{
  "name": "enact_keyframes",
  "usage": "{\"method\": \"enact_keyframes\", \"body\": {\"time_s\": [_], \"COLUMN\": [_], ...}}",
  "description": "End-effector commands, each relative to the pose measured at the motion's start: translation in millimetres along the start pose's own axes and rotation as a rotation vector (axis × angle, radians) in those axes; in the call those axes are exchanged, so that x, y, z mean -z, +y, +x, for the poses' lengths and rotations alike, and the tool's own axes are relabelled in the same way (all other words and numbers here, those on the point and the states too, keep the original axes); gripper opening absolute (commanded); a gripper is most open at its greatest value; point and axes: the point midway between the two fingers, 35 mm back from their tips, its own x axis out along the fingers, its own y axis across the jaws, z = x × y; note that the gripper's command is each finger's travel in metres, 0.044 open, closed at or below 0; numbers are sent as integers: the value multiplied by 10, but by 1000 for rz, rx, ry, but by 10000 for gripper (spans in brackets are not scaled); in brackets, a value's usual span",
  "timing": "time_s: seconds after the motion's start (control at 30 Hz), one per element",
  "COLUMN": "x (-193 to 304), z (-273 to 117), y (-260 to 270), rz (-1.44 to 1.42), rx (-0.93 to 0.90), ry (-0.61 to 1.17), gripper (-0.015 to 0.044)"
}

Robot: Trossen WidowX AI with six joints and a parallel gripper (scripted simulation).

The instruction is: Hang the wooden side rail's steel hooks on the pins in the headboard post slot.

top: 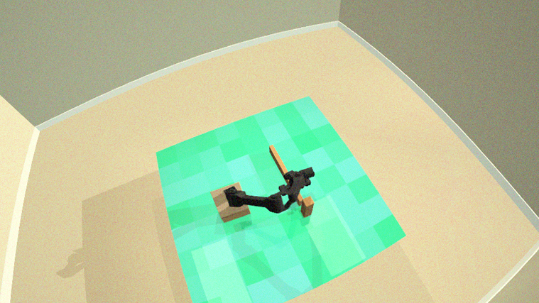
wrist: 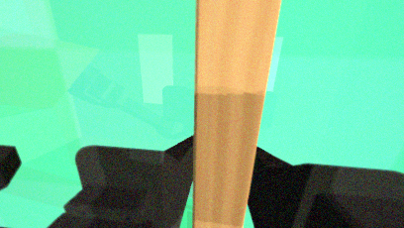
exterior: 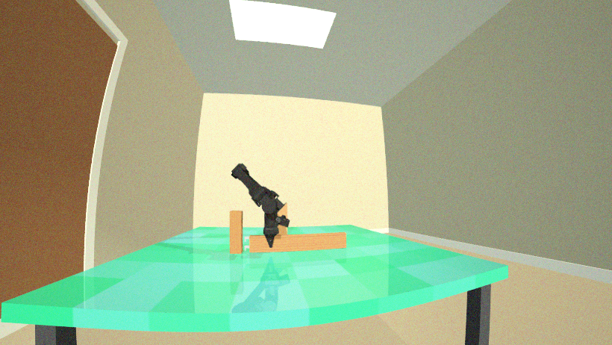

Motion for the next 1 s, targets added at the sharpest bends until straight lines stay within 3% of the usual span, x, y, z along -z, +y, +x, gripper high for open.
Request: {"method": "enact_keyframes", "body": {"time_s": [0.0,0.97], "x": [27,0], "z": [-4,-13], "y": [-81,-48], "rz": [31,31], "rx": [14,14], "ry": [0,0], "gripper": [0,0]}}
